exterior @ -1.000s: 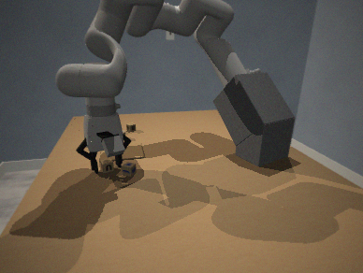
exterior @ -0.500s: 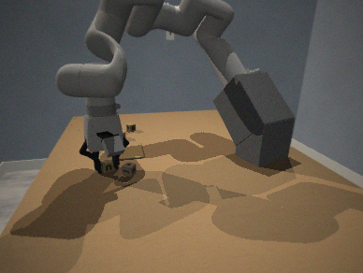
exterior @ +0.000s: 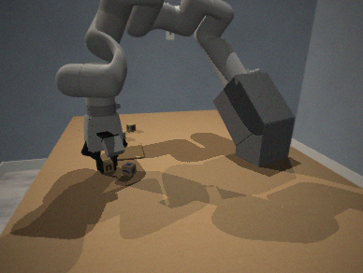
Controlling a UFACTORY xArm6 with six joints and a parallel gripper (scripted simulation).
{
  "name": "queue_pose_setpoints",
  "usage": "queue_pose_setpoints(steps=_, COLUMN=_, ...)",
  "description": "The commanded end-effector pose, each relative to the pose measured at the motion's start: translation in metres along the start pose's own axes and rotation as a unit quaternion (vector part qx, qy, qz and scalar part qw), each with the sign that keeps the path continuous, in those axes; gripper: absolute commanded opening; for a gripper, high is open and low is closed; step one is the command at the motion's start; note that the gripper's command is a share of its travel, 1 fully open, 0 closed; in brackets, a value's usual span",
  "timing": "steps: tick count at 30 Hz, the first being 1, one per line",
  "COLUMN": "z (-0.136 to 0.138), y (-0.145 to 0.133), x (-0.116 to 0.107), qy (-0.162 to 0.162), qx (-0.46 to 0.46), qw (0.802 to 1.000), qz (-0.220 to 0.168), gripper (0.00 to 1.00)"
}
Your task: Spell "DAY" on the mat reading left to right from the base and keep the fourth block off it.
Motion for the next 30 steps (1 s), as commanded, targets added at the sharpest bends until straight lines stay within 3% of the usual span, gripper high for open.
queue_pose_setpoints(steps=1, z=0.0012, y=-0.0003, x=-0.0014, qy=-0.001, qx=0.0, qw=1.0, qz=0.0, gripper=0.27)
queue_pose_setpoints(steps=25, z=0.0012, y=-0.0003, x=-0.0015, qy=-0.001, qx=0.0, qw=1.0, qz=0.0, gripper=0.27)
queue_pose_setpoints(steps=30, z=0.0011, y=-0.0003, x=-0.0102, qy=-0.001, qx=0.0, qw=1.0, qz=0.0, gripper=0.27)
Point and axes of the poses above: the point where the finger pads meet when closed, its own x axis out along the fingers, its own z axis across the jaws, y = z × x, the point moved 2 cm from there along -x, back along the fingers, and after that the axes turned 13 degrees about -x, right-handed, at the moved point
